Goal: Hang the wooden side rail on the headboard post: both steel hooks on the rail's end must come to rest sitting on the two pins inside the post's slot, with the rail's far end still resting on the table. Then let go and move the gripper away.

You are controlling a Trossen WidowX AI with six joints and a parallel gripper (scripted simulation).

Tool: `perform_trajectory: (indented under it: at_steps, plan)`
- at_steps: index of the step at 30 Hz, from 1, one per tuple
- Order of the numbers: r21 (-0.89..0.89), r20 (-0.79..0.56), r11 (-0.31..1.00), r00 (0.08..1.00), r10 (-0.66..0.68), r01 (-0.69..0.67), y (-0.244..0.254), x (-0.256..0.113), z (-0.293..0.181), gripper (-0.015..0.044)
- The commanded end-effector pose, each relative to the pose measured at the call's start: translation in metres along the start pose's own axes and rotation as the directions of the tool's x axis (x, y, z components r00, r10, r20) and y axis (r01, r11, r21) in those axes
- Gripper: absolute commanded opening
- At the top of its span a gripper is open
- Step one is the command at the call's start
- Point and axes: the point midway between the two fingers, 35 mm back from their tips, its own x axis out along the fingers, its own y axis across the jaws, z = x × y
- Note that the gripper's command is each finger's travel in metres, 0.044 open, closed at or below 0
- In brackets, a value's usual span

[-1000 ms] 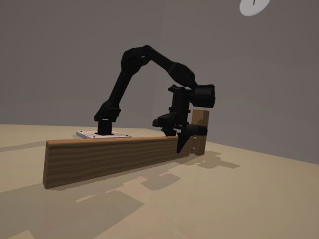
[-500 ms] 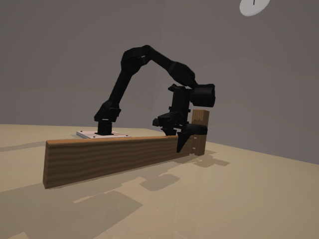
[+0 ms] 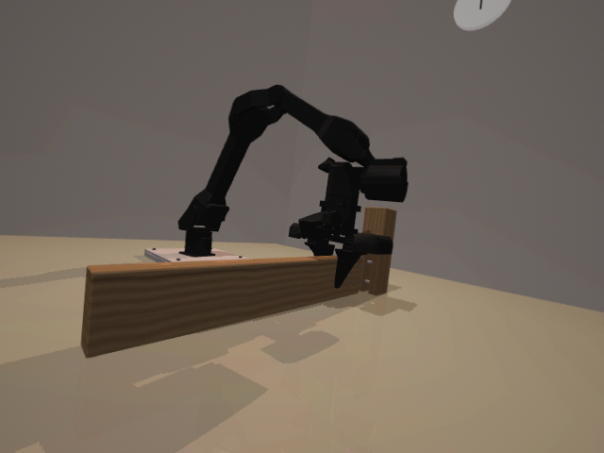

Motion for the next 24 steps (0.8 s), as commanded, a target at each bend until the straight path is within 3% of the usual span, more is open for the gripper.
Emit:
perform_trajectory:
  at_steps: [1, 24]
  plan:
    - [0.010, -0.002, 1.000, 1.000, 0.017, -0.017, 0.0030, -0.0069, -0.0003, 0.0000]
    - [0.010, -0.002, 1.000, 1.000, 0.017, -0.017, 0.0030, -0.0107, -0.0003, 0.0000]
